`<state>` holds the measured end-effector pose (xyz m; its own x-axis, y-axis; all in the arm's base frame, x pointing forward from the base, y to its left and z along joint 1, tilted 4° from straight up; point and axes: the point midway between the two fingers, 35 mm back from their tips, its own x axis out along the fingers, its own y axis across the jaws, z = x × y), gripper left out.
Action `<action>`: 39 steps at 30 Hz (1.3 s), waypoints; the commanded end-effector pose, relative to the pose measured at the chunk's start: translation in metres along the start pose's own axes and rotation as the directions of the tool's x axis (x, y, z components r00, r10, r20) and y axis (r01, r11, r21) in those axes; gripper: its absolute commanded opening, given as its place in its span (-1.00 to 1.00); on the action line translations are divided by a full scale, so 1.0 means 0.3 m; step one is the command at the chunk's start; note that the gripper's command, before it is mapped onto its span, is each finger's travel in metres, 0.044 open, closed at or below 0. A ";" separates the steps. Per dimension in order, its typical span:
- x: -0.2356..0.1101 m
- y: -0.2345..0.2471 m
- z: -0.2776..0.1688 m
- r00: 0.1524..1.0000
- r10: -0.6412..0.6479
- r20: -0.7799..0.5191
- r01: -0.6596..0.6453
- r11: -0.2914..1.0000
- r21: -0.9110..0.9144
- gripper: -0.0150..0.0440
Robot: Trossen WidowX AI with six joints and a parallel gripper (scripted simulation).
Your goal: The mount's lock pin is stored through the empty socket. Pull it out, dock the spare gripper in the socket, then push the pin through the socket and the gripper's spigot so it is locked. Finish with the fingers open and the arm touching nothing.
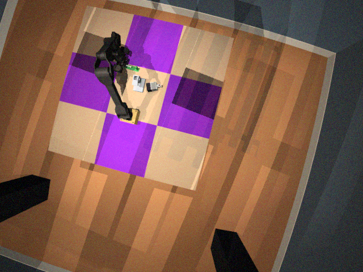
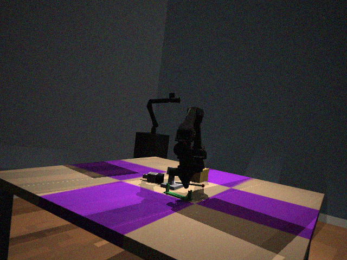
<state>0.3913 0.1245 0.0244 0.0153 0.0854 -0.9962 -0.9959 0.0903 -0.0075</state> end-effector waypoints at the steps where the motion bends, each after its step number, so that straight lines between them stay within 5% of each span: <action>1: -0.014 -0.009 -0.027 1.000 -0.001 -0.001 0.001 1.000 0.001 -0.49; 19: -0.088 -0.044 -0.169 1.000 -0.001 -0.005 0.001 1.000 0.003 -0.49; 39: -0.001 -0.049 -0.182 1.000 -0.006 -0.003 0.006 1.000 0.001 -0.49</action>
<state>0.4033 0.0698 0.0272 0.0262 0.0826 -0.9962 -0.9953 0.0953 -0.0183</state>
